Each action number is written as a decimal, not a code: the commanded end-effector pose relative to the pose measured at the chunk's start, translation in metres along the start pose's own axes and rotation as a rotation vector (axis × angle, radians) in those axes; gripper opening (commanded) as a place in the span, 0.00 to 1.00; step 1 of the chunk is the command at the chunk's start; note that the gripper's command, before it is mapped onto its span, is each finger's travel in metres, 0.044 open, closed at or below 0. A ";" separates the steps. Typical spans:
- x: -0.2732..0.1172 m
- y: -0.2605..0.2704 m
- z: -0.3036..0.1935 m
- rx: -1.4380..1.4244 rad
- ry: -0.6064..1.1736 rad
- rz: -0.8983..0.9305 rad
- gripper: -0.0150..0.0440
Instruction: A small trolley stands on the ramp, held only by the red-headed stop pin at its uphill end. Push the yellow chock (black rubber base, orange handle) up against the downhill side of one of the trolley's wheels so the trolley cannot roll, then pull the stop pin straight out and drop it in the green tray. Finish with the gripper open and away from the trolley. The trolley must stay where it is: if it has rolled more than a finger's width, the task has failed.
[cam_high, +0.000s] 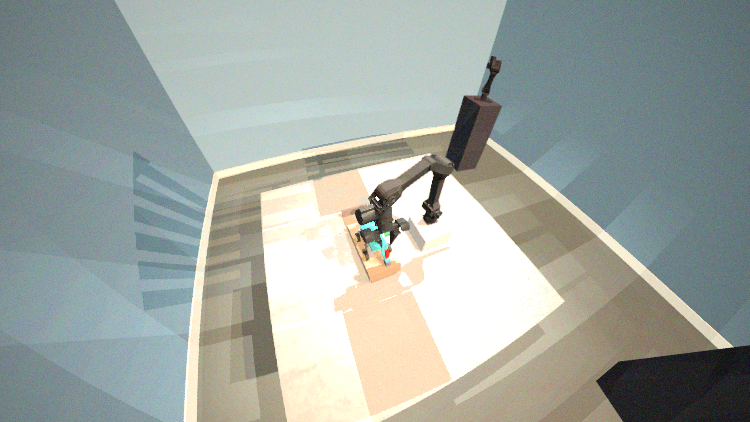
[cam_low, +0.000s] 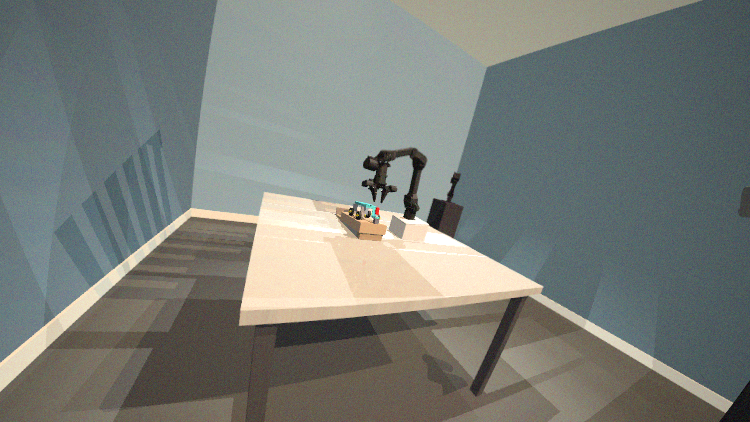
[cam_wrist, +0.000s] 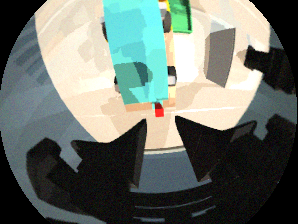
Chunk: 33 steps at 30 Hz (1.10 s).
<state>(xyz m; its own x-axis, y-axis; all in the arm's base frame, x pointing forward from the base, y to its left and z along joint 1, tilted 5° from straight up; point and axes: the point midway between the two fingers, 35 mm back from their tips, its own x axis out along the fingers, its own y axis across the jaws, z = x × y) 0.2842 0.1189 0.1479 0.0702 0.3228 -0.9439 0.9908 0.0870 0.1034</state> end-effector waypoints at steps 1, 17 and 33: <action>0.006 0.000 -0.001 -0.008 0.005 -0.003 0.58; 0.027 -0.001 -0.002 -0.008 0.006 -0.003 0.58; 0.049 0.000 -0.002 -0.008 0.006 -0.003 0.58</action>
<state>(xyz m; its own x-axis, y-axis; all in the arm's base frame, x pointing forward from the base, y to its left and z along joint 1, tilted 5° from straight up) 0.2871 0.1345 0.1073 0.0674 0.3294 -0.9418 0.9898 0.0967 0.1047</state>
